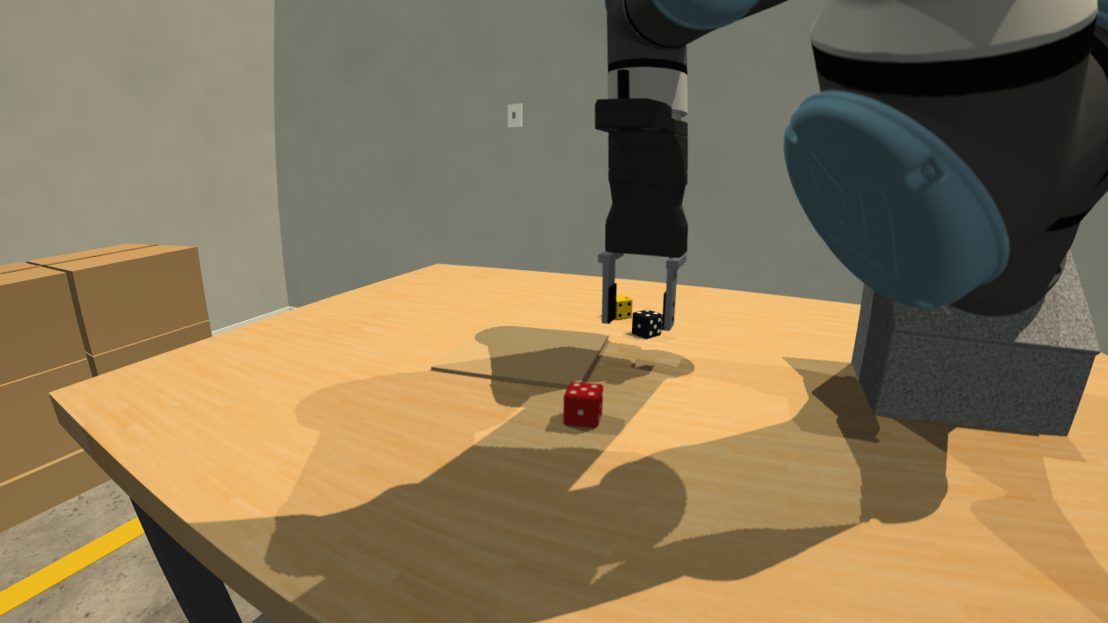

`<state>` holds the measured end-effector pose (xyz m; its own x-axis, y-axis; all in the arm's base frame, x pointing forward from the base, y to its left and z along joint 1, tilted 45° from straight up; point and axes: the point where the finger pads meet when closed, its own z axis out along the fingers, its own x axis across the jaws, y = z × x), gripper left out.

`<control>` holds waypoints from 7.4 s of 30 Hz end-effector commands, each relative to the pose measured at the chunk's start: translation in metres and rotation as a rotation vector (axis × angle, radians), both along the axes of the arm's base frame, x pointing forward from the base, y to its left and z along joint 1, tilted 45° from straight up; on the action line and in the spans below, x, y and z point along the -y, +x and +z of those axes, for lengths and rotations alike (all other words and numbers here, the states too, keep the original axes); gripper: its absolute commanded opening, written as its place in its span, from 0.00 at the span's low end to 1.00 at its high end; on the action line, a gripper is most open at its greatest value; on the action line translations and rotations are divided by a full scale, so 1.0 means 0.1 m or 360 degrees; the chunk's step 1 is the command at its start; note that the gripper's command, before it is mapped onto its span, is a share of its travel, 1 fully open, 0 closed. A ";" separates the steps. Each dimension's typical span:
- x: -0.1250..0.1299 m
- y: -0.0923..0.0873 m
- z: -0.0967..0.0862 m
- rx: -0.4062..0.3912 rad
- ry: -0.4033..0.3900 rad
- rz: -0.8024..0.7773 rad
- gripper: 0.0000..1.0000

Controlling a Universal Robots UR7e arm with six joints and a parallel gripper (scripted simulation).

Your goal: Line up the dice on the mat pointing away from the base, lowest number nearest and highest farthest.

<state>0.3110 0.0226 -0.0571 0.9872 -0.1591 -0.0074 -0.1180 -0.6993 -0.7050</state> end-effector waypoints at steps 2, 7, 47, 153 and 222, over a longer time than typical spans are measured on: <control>-0.21 0.02 0.19 -0.0005 0.0009 -0.0005 1.00; -0.36 0.04 0.35 -0.0005 0.0009 -0.0005 1.00; -0.97 0.14 0.99 -0.0001 0.0005 -0.0004 1.00; -0.01 0.11 1.62 -0.0073 0.0012 -0.0080 1.00; 1.71 0.33 -0.30 -0.0664 0.0107 -0.0675 1.00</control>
